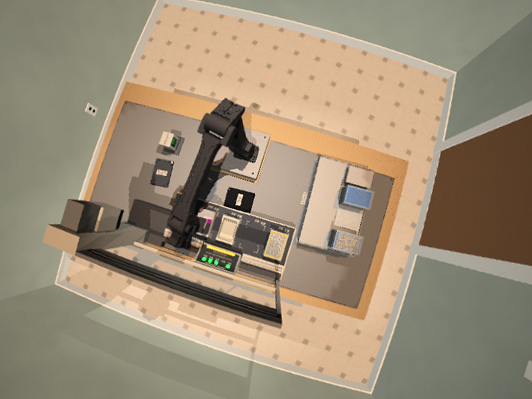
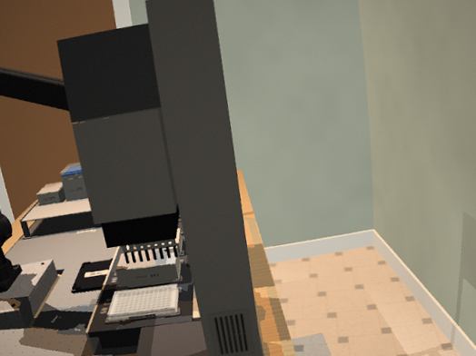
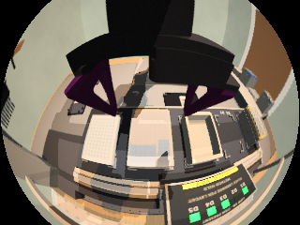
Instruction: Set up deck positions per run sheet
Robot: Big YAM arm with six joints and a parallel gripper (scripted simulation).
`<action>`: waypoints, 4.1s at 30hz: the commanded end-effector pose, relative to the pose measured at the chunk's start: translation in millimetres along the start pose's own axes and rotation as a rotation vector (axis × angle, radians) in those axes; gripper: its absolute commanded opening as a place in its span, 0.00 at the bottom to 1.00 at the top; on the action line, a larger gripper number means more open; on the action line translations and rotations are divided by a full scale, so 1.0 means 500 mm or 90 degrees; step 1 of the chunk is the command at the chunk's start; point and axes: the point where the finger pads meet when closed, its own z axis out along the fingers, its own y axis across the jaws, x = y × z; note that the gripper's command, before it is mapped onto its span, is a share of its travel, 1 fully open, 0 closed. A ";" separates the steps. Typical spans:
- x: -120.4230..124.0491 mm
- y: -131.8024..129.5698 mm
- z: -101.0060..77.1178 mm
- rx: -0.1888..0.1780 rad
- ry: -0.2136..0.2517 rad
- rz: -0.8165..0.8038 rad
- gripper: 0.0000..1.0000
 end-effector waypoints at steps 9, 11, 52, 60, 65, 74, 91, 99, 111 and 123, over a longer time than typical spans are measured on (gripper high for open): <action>-0.039 -0.020 -0.079 0.007 -0.035 0.005 1.00; -0.037 -0.020 -0.099 0.009 -0.045 0.005 1.00; -0.031 -0.014 -0.221 0.009 -0.043 0.005 1.00; -0.032 -0.014 -0.231 0.007 -0.035 0.005 1.00; -0.029 -0.013 -0.256 0.008 -0.042 0.005 1.00; -0.026 -0.011 -0.289 0.009 -0.044 0.005 1.00; -0.019 -0.007 -0.269 0.006 -0.031 0.001 1.00; -0.019 -0.007 -0.269 0.006 -0.031 0.001 1.00; -0.019 -0.007 -0.269 0.006 -0.031 0.001 1.00; 0.083 -0.009 -0.246 0.007 -0.029 0.001 1.00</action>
